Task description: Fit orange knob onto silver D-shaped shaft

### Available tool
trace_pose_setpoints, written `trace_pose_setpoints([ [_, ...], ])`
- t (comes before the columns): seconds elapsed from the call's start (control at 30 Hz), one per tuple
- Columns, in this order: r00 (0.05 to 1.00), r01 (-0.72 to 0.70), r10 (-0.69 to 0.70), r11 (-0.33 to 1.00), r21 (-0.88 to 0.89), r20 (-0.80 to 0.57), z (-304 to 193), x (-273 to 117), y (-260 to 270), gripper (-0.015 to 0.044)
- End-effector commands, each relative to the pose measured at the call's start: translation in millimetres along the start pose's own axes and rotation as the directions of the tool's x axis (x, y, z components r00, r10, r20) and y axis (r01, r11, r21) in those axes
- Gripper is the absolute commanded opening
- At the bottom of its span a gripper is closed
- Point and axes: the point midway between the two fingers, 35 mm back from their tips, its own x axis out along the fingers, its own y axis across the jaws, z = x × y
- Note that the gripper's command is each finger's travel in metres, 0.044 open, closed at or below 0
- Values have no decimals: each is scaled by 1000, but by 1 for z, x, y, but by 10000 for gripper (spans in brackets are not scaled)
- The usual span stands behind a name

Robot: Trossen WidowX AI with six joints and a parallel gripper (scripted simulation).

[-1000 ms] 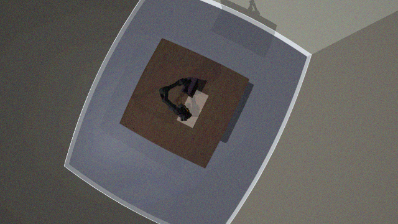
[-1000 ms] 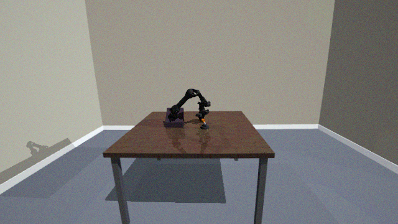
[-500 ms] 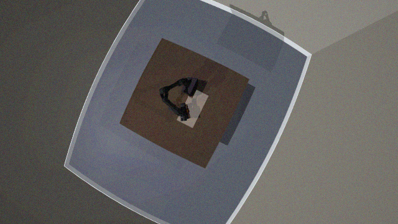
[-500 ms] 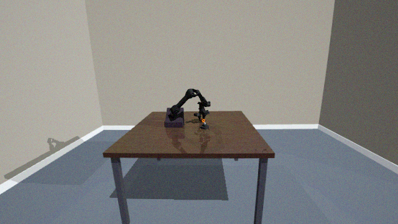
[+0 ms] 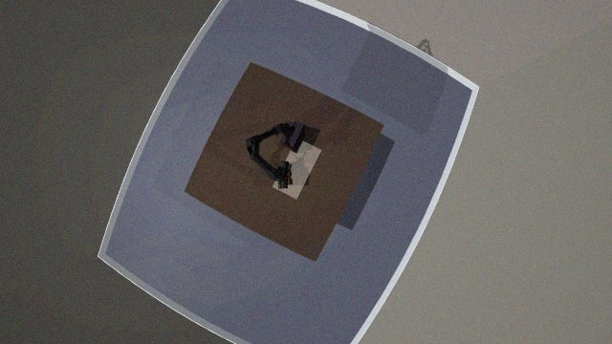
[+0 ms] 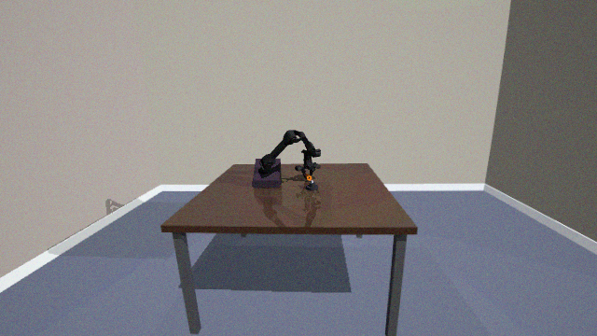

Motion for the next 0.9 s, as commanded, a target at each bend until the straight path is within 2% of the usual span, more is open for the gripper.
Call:
trace_pose_setpoints([
  [0.0, 1000, -1, 1, 987, 163, -4, 0, -1, 1, 179],
  [0.13, 1000, 0, 1, 961, 276, -4, 0, -1, 1, 179],
  [0.47, 1000, 0, 1, 944, 331, -4, 0, -1, 1, 179],
  [0.87, 1000, 2, 1, 727, 686, -4, 0, -1, 1, 179],
])
